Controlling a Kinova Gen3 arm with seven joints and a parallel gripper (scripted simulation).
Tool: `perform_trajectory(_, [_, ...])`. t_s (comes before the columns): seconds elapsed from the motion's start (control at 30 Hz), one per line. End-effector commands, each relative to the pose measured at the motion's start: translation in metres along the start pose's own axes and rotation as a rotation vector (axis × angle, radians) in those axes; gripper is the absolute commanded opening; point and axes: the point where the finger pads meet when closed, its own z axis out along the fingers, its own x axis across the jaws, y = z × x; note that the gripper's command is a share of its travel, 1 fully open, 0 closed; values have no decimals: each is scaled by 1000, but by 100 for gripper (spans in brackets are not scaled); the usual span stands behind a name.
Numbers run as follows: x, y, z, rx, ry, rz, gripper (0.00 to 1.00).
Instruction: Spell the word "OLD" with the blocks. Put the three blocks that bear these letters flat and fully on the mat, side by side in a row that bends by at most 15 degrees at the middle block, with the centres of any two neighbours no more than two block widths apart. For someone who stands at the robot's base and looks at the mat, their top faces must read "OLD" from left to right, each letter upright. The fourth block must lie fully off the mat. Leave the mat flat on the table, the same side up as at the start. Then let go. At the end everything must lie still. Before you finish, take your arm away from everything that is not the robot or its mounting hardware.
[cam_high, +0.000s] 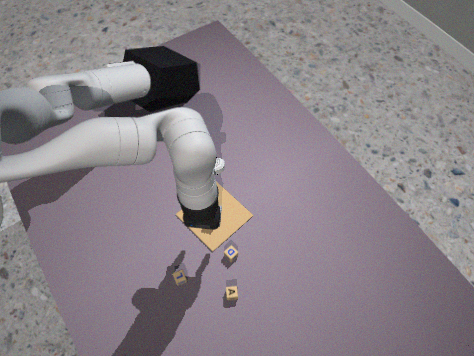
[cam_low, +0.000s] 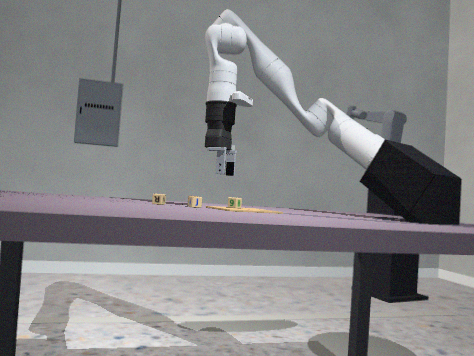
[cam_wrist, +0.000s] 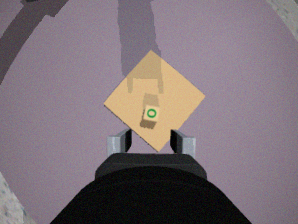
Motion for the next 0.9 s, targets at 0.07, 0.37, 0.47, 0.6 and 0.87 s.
perform_trajectory(0.07, [5, 5, -1, 0, 2, 0, 100])
perform_trajectory(0.37, [52, 65, 3, 0, 3, 0, 100])
perform_trajectory(0.47, [59, 77, 4, 0, 2, 0, 100])
perform_trajectory(0.6, [59, 77, 4, 0, 2, 0, 100])
perform_trajectory(0.87, [59, 77, 4, 0, 2, 0, 100])
